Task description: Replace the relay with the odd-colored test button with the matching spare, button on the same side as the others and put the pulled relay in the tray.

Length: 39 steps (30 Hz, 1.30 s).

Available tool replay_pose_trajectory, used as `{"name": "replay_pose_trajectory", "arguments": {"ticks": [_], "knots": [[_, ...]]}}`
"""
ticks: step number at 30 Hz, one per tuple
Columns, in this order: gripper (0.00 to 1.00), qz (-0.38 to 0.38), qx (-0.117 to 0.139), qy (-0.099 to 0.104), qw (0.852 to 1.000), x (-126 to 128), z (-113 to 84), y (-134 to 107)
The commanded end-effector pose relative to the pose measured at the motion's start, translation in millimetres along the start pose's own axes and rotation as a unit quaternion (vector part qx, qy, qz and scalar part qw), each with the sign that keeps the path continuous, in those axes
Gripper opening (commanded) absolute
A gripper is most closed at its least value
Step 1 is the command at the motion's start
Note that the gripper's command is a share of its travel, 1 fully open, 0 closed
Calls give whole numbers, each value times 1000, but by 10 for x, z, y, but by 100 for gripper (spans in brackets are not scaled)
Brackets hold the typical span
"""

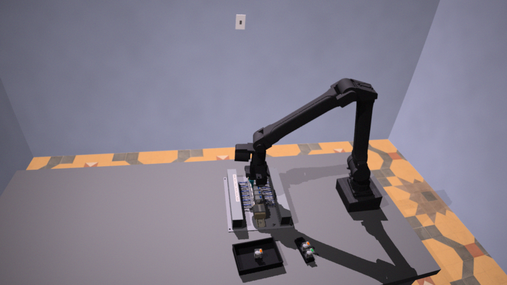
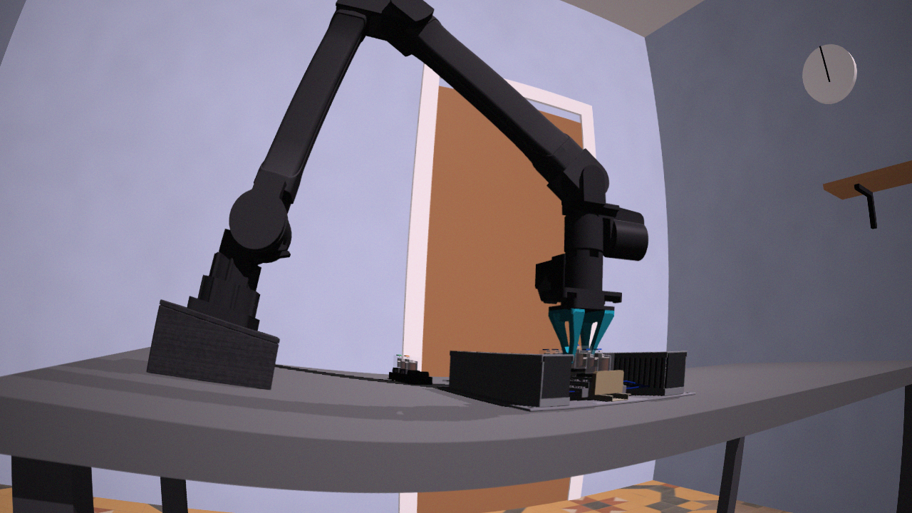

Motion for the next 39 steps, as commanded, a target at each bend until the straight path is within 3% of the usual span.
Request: {"name": "replay_pose_trajectory", "arguments": {"ticks": [1, 39], "knots": [[0, -1, 0, -26, 1000, -118, -231, 29], [0, -2, 1, -36, 999, -226, -328, 13]]}}
Point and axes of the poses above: the point where the finger pads meet when closed, its own z axis out along the fingers, its own x axis across the jaws, y = z × x, the point moved 4 cm from there along -z, back along the fingers, and after that the axes turned 2 degrees about z, right-handed, at the moved point
